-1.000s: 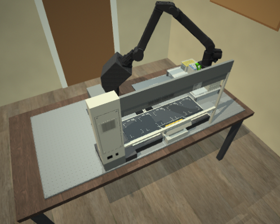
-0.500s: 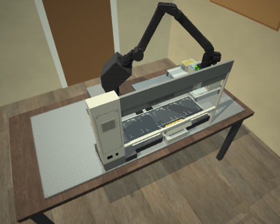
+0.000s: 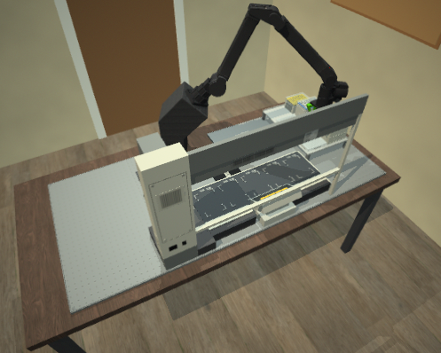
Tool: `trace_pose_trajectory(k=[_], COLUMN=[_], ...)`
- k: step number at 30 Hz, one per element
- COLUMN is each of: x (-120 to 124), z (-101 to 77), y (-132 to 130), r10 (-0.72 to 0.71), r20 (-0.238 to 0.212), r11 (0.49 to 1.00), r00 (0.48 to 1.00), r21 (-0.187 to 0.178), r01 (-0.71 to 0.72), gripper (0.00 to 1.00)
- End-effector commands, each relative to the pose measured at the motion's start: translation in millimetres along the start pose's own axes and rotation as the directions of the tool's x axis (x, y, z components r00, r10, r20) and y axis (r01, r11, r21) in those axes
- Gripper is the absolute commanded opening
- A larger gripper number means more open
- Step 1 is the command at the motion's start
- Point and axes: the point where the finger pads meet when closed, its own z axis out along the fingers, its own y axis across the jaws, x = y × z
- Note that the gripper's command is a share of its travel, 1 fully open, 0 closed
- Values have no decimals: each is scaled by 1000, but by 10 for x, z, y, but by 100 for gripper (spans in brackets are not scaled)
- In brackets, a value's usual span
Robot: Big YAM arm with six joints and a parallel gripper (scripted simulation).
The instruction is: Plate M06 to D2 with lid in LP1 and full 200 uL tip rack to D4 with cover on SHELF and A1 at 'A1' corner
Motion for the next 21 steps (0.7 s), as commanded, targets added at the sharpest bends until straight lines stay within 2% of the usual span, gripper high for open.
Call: trace_pose_trajectory(k=[1, 9, 10, 21], x=[-190, -190, -168, -162], z=[-194, -194, -230, -212], y=[-91, -91, 34, 583], r10=[-2, -2, 1, 5], r20=[57, 57, 68, 69], r11=[1000, 1000, 1000, 1000], r00=[998, 998, 998, 998], r21=[30, 30, 30, 24], r01=[0, 0, -3, -7], gripper=[100, 100, 100, 100])
